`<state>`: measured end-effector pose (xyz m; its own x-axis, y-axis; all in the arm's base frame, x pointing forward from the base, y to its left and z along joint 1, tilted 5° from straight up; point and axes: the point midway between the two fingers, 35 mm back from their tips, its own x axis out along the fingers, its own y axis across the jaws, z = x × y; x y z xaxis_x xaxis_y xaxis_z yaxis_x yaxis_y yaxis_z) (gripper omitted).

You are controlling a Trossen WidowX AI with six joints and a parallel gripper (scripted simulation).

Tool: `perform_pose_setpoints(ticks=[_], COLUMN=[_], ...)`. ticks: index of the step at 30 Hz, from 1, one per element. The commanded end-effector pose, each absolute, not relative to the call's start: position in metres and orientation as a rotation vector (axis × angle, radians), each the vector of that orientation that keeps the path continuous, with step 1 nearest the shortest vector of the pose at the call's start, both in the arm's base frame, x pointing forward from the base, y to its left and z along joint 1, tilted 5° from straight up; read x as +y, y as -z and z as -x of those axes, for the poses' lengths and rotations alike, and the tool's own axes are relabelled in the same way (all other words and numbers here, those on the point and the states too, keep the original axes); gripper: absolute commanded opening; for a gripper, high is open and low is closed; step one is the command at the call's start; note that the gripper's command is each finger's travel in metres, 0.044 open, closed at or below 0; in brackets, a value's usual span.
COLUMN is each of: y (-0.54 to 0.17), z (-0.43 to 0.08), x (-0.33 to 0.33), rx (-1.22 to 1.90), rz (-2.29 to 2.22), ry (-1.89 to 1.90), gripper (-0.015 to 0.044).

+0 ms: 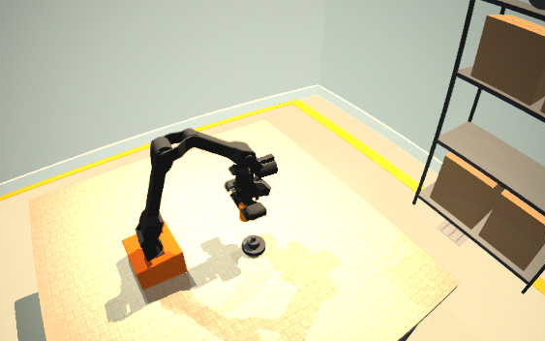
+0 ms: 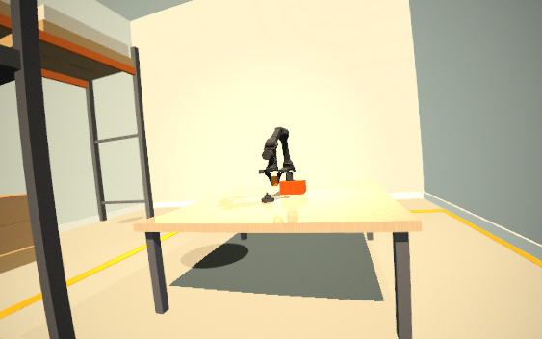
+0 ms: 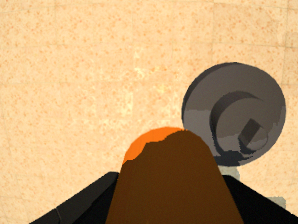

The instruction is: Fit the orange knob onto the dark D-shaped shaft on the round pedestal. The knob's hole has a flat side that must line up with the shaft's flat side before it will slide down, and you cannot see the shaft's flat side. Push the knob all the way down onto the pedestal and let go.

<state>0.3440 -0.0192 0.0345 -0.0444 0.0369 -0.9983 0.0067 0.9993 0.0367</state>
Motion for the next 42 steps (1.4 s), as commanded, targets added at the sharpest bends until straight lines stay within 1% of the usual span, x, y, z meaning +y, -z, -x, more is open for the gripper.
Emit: perform_pose_setpoints(ticks=[1,15,26,42], y=[-0.032,-0.019,0.007,0.007], z=[-0.345,-0.342,-0.34,-0.343], x=[-0.033,-0.076,-0.075,-0.077], rx=[1.609,1.611,1.611,1.611], rz=[-0.029,-0.027,-0.027,-0.029], ry=[-0.022,-0.019,-0.019,-0.016], gripper=[0.0,0.0,0.0,0.0])
